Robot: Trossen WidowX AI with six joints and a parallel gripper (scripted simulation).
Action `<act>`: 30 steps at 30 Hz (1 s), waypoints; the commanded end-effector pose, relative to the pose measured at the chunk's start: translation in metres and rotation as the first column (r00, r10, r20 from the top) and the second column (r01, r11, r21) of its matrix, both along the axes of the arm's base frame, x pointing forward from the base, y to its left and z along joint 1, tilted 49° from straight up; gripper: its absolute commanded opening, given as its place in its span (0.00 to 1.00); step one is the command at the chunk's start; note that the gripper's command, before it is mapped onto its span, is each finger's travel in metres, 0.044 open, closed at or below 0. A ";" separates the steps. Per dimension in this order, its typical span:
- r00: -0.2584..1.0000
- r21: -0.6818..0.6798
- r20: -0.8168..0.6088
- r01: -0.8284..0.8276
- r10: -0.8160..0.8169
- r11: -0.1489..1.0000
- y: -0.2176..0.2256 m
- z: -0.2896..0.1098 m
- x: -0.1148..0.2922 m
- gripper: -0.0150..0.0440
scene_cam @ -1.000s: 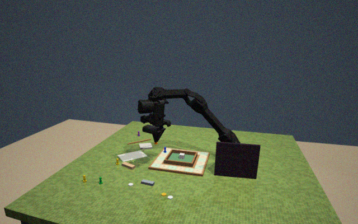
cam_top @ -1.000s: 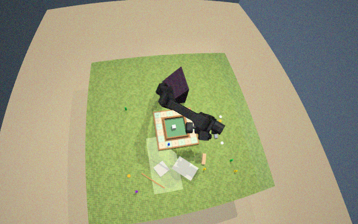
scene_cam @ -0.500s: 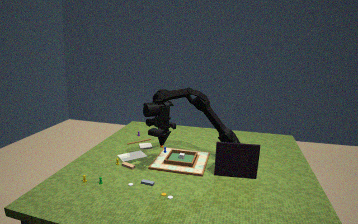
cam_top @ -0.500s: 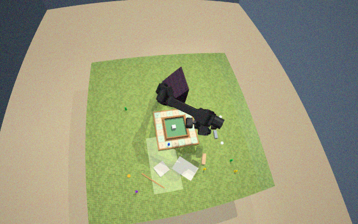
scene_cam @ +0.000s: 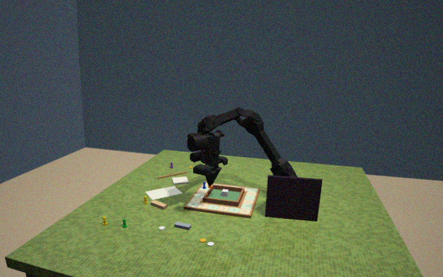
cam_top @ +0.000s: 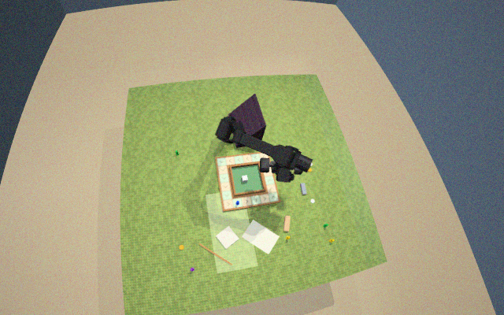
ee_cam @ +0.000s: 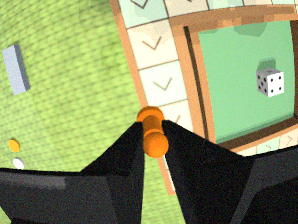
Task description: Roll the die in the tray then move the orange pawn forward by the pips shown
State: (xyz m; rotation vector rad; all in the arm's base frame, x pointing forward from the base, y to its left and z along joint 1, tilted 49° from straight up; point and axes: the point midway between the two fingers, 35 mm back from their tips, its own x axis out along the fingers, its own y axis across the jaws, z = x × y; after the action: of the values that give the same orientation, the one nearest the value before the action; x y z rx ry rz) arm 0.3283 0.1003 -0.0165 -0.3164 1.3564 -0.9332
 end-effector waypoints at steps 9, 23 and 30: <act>1.000 -0.007 -0.006 0.016 -0.016 1.000 -0.007 -0.014 -0.041 0.25; 0.999 -0.022 -0.011 0.030 -0.030 0.999 -0.023 -0.025 -0.091 0.25; 0.999 -0.026 -0.012 0.033 -0.034 0.999 -0.029 -0.028 -0.104 0.25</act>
State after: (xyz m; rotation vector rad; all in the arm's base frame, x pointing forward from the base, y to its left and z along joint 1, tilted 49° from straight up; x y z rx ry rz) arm 0.2290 0.0734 -0.0427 -0.3268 1.3674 -0.9752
